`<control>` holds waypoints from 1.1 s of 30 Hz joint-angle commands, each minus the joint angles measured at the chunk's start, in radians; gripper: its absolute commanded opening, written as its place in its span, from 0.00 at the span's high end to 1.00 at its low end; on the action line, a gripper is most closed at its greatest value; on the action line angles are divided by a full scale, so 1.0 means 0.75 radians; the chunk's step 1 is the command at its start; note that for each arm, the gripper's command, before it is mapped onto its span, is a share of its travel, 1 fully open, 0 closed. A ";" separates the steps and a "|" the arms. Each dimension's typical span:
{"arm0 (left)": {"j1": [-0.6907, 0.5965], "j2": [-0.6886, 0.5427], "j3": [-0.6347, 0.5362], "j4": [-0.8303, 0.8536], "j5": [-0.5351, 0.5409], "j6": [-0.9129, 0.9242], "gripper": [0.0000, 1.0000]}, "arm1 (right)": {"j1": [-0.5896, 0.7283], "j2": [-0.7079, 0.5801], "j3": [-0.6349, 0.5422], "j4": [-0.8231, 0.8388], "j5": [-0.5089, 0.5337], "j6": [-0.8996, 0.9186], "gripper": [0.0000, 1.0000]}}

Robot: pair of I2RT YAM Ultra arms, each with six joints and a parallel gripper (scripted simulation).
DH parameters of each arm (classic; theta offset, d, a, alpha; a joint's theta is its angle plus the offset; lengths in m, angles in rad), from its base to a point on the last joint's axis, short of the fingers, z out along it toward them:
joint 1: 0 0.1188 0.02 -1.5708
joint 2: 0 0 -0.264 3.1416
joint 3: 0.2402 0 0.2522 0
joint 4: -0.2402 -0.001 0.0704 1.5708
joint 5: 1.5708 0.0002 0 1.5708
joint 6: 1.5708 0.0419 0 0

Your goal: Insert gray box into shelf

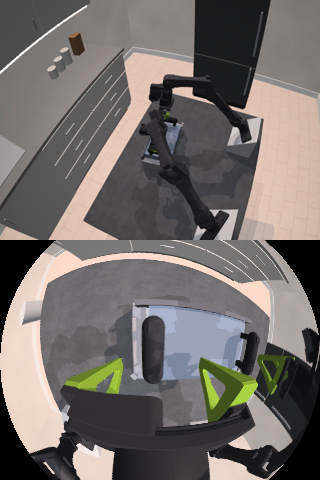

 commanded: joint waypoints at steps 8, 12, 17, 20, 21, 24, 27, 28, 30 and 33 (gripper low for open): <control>-0.027 -0.034 0.039 0.007 -0.015 0.008 0.00 | 0.025 -0.050 0.046 -0.014 0.007 0.006 0.00; -0.027 -0.021 0.040 0.007 -0.016 0.008 0.00 | 0.025 -0.054 0.045 -0.014 0.007 0.006 0.00; -0.027 -0.021 0.040 0.007 -0.016 0.008 0.00 | 0.025 -0.054 0.045 -0.014 0.007 0.006 0.00; -0.027 -0.021 0.040 0.007 -0.016 0.008 0.00 | 0.025 -0.054 0.045 -0.014 0.007 0.006 0.00; -0.027 -0.021 0.040 0.007 -0.016 0.008 0.00 | 0.025 -0.054 0.045 -0.014 0.007 0.006 0.00; -0.027 -0.021 0.040 0.007 -0.016 0.008 0.00 | 0.025 -0.054 0.045 -0.014 0.007 0.006 0.00; -0.027 -0.021 0.040 0.007 -0.016 0.008 0.00 | 0.025 -0.054 0.045 -0.014 0.007 0.006 0.00; -0.027 -0.021 0.040 0.007 -0.016 0.008 0.00 | 0.025 -0.054 0.045 -0.014 0.007 0.006 0.00; -0.027 -0.021 0.040 0.007 -0.016 0.008 0.00 | 0.025 -0.054 0.045 -0.014 0.007 0.006 0.00; -0.027 -0.021 0.040 0.007 -0.016 0.008 0.00 | 0.025 -0.054 0.045 -0.014 0.007 0.006 0.00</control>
